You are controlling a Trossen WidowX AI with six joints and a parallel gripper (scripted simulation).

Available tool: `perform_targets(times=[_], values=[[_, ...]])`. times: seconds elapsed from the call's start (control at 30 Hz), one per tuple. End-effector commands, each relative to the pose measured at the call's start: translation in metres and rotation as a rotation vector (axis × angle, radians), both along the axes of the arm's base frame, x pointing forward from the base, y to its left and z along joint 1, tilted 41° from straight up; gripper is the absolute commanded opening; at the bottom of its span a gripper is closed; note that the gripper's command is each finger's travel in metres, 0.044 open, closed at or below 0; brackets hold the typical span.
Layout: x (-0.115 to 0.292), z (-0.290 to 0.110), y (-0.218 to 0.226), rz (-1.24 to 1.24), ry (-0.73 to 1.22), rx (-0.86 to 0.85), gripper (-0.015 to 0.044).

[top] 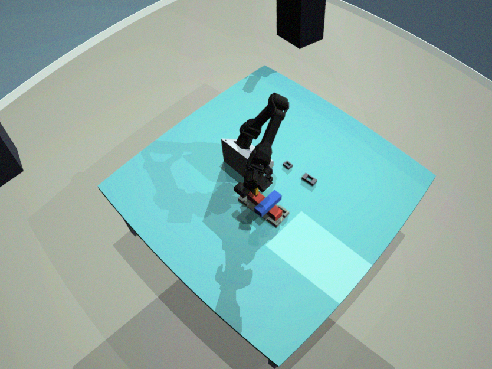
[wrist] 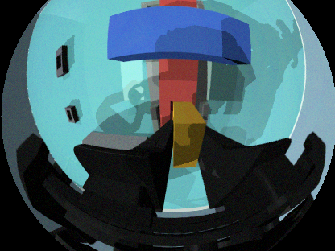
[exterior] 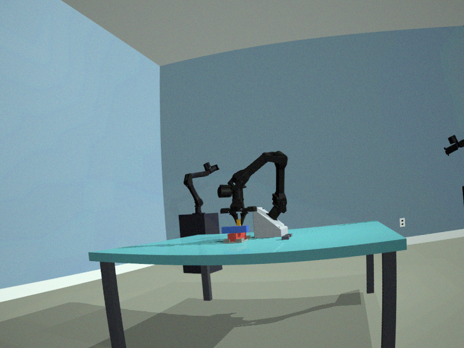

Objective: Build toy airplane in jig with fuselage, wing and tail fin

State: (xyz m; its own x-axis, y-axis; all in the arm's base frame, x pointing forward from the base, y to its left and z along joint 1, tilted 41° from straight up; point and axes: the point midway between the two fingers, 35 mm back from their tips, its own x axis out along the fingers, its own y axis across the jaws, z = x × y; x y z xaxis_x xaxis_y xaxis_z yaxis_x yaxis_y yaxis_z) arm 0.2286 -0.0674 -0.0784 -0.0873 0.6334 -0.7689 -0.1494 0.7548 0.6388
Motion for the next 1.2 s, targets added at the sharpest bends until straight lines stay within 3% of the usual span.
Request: perform_targets(times=[0.0, 0.73, 1.03, 1.17], values=[[-0.0015, -0.0049, 0.0054, -0.004, 0.005, 0.008, 0.0065], [-0.0035, -0.0121, 0.0115, -0.004, 0.005, 0.008, 0.0065], [-0.0028, -0.0106, 0.0101, -0.002, 0.002, 0.005, 0.0000], [-0.0028, -0.0106, 0.0101, -0.002, 0.002, 0.005, 0.0000]])
